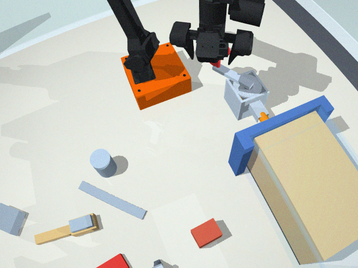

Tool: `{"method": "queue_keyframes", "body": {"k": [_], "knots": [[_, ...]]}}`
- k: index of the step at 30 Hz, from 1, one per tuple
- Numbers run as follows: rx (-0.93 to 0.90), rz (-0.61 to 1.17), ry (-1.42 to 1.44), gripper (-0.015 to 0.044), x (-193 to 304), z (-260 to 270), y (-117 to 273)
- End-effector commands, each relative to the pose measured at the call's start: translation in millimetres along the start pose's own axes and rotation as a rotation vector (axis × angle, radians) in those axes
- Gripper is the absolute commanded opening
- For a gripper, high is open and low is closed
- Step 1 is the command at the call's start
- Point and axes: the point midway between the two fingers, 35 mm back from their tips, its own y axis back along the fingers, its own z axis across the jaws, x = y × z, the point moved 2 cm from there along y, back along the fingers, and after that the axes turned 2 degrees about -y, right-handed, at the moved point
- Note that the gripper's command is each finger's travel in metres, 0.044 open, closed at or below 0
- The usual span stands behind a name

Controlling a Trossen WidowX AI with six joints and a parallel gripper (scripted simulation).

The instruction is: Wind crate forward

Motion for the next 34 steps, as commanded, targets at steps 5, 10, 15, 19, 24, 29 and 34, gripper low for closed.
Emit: {"method": "queue_keyframes", "body": {"k": [5, 10, 15, 19, 24, 29, 34], "knots": [[-0.114, -0.015, 0.001, 0.0440, 5.1, -38.7, 60.6], [-0.118, -0.015, 0.001, 0.0440, 5.3, -40.4, 62.3], [-0.118, -0.015, 0.001, 0.0440, 5.3, -40.4, 62.3], [-0.118, -0.015, 0.001, 0.0440, 5.3, -40.4, 62.3], [-0.109, -0.013, 0.000, 0.0440, 6.2, -24.2, 66.7], [-0.080, -0.020, -0.001, 0.0440, 10.6, 32.5, 76.0], [-0.051, -0.030, -0.001, 0.0440, 19.7, 91.1, 70.9]]}}
